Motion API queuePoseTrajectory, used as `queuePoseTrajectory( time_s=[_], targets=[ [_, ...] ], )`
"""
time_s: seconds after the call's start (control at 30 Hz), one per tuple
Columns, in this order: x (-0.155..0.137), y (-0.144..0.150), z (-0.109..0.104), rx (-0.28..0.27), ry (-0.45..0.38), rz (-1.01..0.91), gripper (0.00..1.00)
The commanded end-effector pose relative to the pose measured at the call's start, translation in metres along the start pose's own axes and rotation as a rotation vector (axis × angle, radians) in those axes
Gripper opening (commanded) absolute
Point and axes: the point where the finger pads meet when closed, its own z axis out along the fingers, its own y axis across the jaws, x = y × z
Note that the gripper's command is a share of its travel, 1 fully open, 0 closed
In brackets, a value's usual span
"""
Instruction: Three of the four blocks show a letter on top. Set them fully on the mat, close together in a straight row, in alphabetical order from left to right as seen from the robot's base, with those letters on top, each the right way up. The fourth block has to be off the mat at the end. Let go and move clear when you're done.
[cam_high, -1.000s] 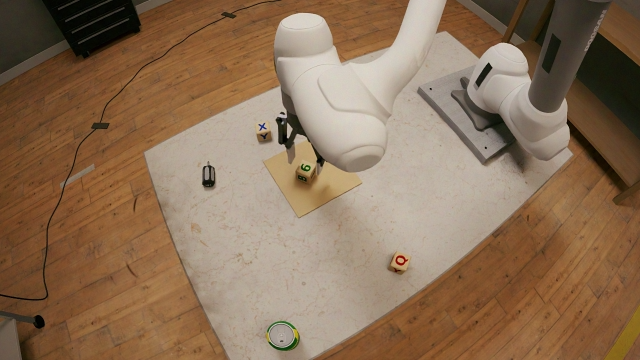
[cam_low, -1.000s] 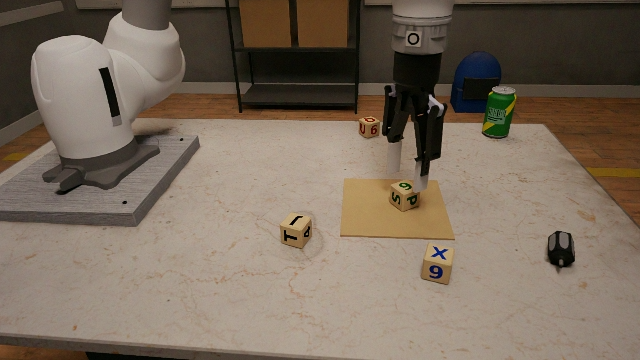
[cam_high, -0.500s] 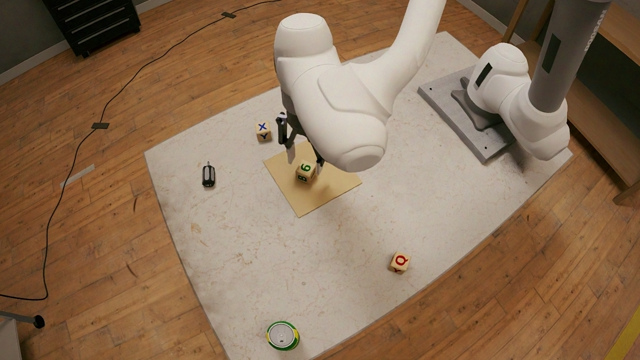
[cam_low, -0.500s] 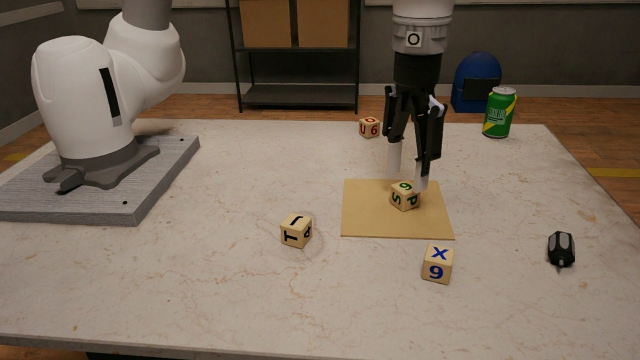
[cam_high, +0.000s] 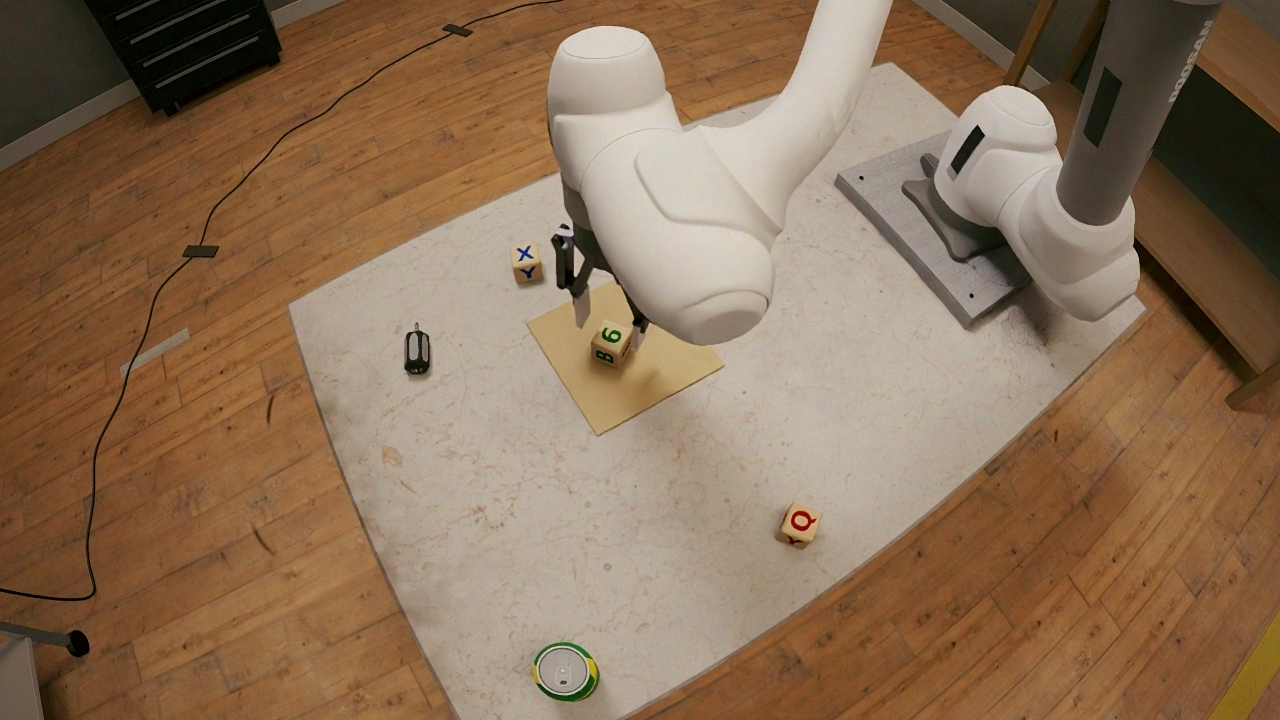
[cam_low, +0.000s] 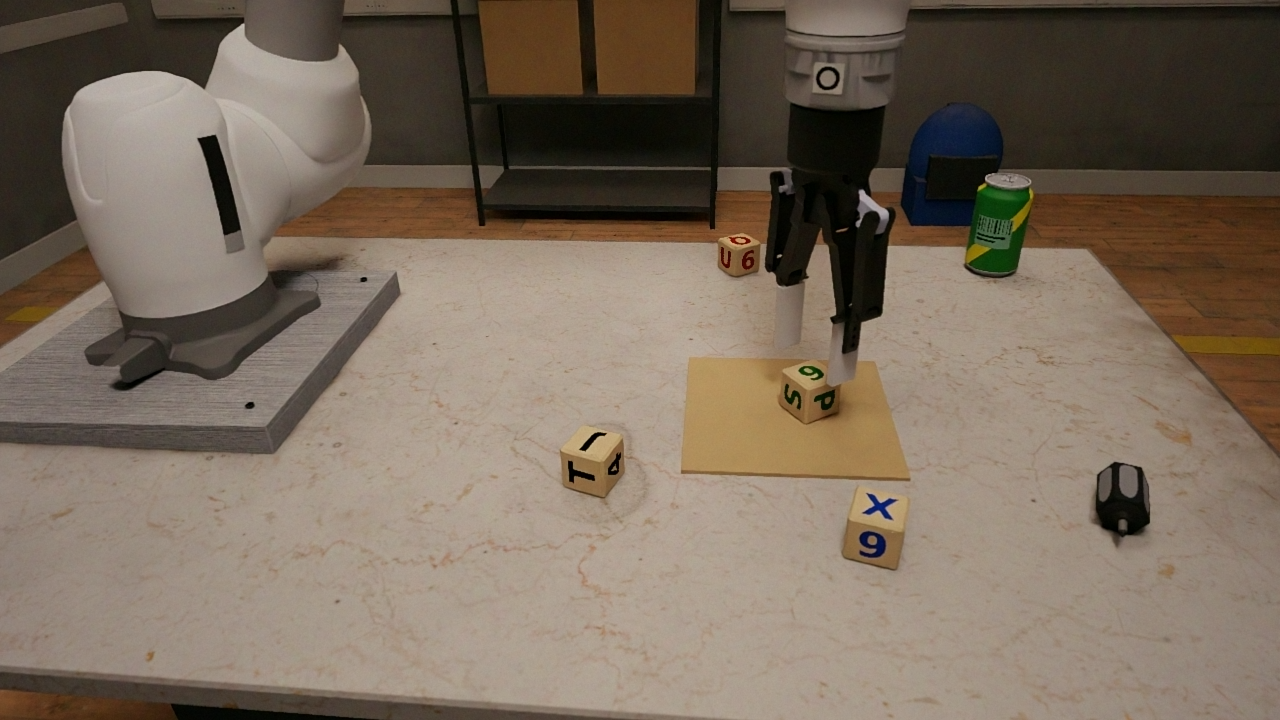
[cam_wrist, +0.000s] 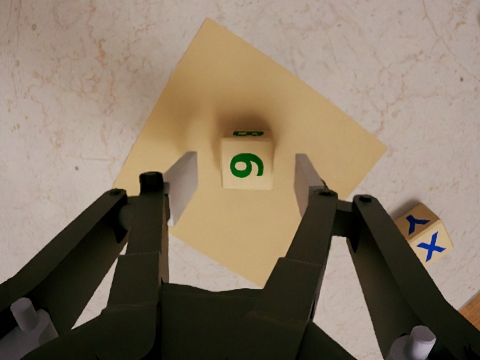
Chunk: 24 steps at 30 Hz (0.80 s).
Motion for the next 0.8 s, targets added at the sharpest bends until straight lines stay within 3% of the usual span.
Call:
queuePoseTrajectory(
  time_s=[0.0,0.77],
  targets=[
    [0.000,0.000,0.000,-0.001,0.001,0.000,0.53],
    [0.000,0.000,0.046,-0.001,0.001,0.000,0.53]
  ],
)
